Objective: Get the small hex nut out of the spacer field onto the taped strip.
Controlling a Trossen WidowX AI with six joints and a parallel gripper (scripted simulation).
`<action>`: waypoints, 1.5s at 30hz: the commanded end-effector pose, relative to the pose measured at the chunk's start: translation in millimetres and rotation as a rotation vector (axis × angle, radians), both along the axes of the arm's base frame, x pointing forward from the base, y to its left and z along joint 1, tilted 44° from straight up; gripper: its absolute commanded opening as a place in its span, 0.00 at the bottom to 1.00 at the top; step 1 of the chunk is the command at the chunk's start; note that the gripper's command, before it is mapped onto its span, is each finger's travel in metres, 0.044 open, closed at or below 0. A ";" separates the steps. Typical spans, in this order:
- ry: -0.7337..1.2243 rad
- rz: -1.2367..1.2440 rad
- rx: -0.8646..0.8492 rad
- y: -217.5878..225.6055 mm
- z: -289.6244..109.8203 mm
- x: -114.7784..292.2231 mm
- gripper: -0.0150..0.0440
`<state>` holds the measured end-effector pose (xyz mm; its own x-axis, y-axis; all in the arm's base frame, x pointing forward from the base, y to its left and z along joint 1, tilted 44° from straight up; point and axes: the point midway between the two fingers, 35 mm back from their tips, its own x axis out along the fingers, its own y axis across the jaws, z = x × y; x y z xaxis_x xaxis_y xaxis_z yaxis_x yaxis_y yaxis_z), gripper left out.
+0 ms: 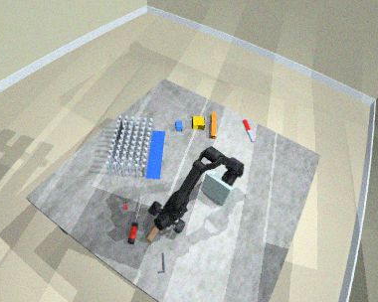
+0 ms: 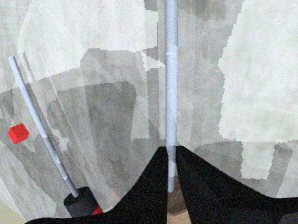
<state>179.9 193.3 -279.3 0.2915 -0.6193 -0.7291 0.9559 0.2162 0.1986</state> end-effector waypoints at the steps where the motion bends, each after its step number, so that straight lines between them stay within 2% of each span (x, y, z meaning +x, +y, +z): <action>1: 0.002 0.005 0.001 0.6 0.0 0.3 0.25; 11: 0.002 0.001 0.002 37.4 41.3 6.7 0.25; 16: 0.003 0.001 0.001 39.5 44.9 7.1 0.25; 45: 0.256 0.264 0.036 -14.6 88.1 2.6 0.25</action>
